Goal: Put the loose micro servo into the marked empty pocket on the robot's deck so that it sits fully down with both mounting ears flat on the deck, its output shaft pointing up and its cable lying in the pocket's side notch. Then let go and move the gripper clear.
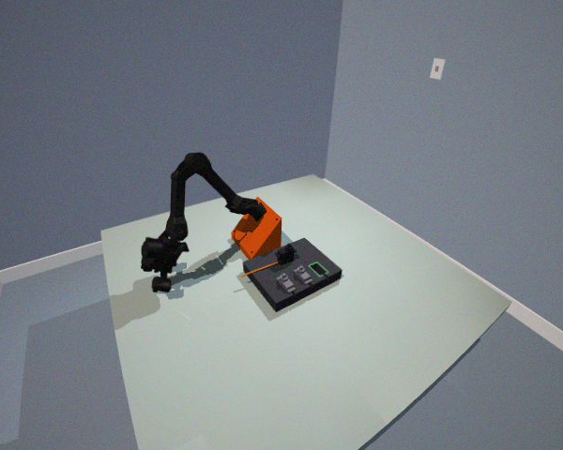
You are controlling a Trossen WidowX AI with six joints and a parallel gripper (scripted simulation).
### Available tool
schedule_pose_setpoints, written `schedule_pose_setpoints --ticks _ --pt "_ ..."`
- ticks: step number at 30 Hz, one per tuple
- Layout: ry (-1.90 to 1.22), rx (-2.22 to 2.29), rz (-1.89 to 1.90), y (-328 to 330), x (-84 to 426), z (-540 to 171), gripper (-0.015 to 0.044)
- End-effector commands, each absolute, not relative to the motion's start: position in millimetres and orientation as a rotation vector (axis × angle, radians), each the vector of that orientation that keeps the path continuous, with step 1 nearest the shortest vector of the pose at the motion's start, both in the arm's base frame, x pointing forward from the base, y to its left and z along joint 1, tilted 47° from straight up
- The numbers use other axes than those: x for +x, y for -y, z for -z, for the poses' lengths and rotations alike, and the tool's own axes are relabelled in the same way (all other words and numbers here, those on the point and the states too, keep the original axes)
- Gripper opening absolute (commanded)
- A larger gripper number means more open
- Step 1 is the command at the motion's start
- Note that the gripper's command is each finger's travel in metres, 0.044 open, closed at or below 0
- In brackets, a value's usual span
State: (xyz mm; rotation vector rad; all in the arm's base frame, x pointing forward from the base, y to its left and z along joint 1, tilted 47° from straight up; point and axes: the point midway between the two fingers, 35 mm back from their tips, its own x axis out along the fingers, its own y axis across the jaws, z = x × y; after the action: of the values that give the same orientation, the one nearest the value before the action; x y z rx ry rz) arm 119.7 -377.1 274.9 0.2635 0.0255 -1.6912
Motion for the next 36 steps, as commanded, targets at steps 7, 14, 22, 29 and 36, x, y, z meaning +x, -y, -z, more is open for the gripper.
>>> schedule_pose_setpoints --ticks 7,14,22,29,36 --pt "-0.05 0.357 1.536 355 175 -260 0.044" --pt "-0.09 0.413 1.452 334 210 -244 0.044" --pt "-0.218 0.584 1.326 275 269 -192 0.044" --pt "-0.409 0.746 1.254 181 310 -127 0.044" --pt "-0.594 0.781 1.265 72 304 -71 0.044"
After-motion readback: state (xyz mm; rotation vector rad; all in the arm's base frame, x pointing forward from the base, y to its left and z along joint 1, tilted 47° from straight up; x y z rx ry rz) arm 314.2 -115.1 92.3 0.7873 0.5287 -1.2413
